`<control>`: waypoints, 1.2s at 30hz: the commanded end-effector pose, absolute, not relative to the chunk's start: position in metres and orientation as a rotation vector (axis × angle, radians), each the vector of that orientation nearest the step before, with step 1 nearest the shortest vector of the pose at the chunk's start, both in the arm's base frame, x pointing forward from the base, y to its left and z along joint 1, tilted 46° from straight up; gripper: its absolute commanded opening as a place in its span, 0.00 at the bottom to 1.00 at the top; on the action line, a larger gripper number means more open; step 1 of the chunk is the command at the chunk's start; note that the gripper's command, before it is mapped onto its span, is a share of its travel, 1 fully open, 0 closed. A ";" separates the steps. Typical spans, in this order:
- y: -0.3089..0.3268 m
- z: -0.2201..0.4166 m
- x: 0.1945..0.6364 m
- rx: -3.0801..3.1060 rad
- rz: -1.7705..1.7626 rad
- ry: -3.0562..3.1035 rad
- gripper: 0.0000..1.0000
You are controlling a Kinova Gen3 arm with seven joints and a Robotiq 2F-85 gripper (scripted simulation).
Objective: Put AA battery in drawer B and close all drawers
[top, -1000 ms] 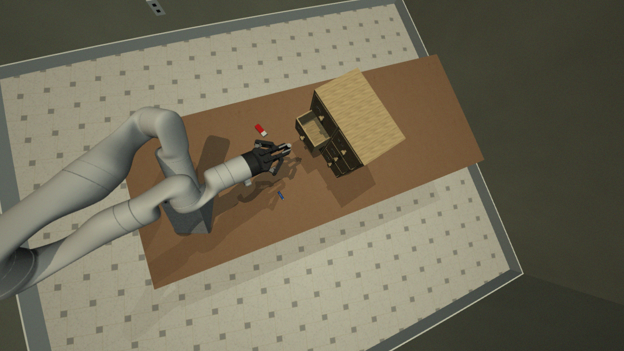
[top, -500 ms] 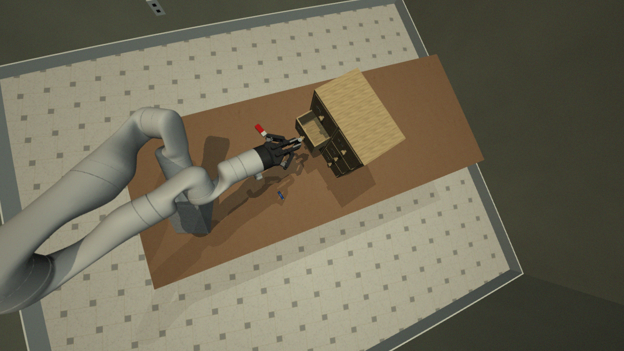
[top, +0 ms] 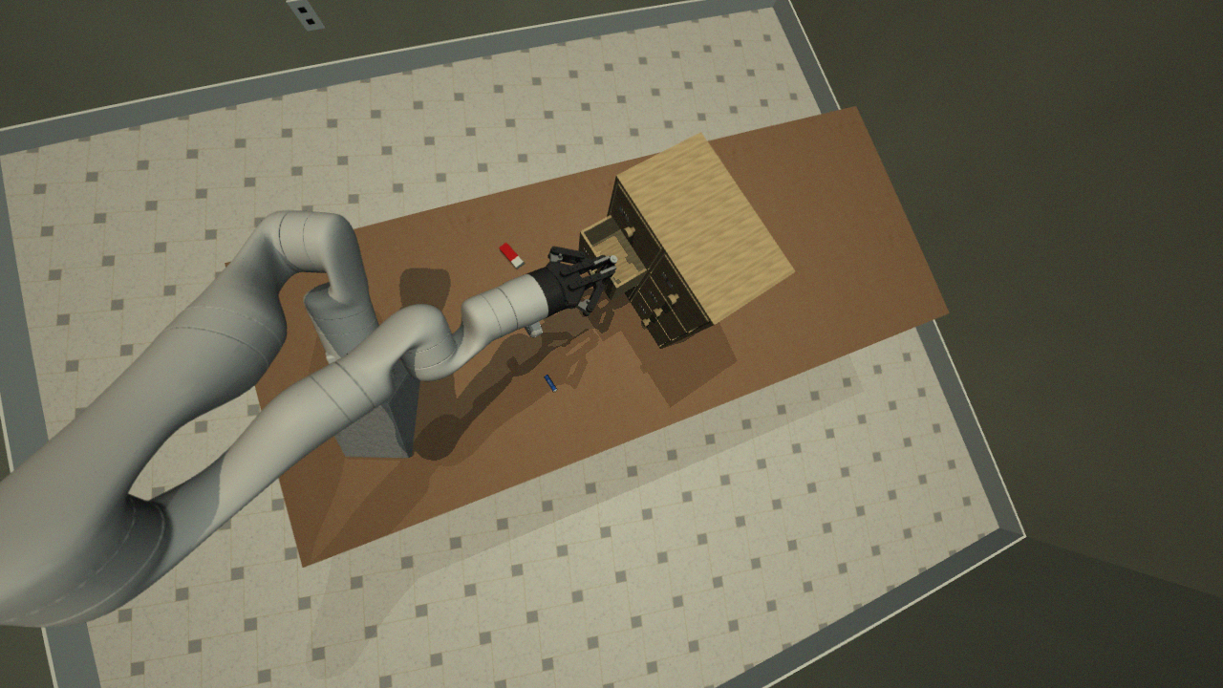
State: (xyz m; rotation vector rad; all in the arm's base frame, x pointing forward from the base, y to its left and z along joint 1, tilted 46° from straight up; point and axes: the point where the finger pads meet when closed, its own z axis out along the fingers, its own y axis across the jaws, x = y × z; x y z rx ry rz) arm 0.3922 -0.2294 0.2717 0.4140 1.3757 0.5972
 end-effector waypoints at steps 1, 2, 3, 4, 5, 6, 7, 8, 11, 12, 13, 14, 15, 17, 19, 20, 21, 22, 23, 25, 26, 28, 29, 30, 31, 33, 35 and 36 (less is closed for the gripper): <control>-0.223 0.276 0.406 0.393 0.607 1.389 0.09; -0.223 0.277 0.409 0.393 0.607 1.389 0.09; -0.223 0.278 0.412 0.393 0.607 1.389 0.09; -0.224 0.279 0.414 0.393 0.607 1.389 0.09; -0.224 0.280 0.417 0.393 0.607 1.389 0.09; -0.224 0.281 0.419 0.393 0.607 1.389 0.09; -0.225 0.282 0.421 0.393 0.607 1.389 0.09; -0.225 0.283 0.422 0.393 0.607 1.389 0.09; -0.225 0.284 0.425 0.393 0.607 1.389 0.09; -0.225 0.284 0.425 0.393 0.607 1.389 0.09; -0.225 0.285 0.426 0.393 0.607 1.389 0.09; -0.226 0.285 0.427 0.393 0.607 1.389 0.09; -0.226 0.286 0.428 0.393 0.607 1.389 0.09; -0.226 0.286 0.429 0.393 0.607 1.389 0.09; -0.226 0.286 0.430 0.393 0.607 1.389 0.09; -0.226 0.287 0.430 0.393 0.607 1.389 0.09; -0.226 0.287 0.430 0.393 0.607 1.389 0.09; -0.226 0.287 0.430 0.393 0.607 1.389 0.09; -0.226 0.287 0.430 0.393 0.607 1.389 0.09; -0.226 0.287 0.430 0.393 0.607 1.389 0.09; -0.226 0.287 0.430 0.393 0.607 1.389 0.09; -0.226 0.287 0.430 0.393 0.607 1.389 0.09; -0.226 0.287 0.430 0.393 0.607 1.389 0.09; -0.226 0.287 0.430 0.393 0.607 1.389 0.09; -0.226 0.287 0.430 0.393 0.607 1.389 0.09; -0.226 0.287 0.430 0.393 0.607 1.389 0.09; -0.226 0.287 0.430 0.393 0.607 1.389 0.09; -0.226 0.287 0.430 0.393 0.607 1.389 0.09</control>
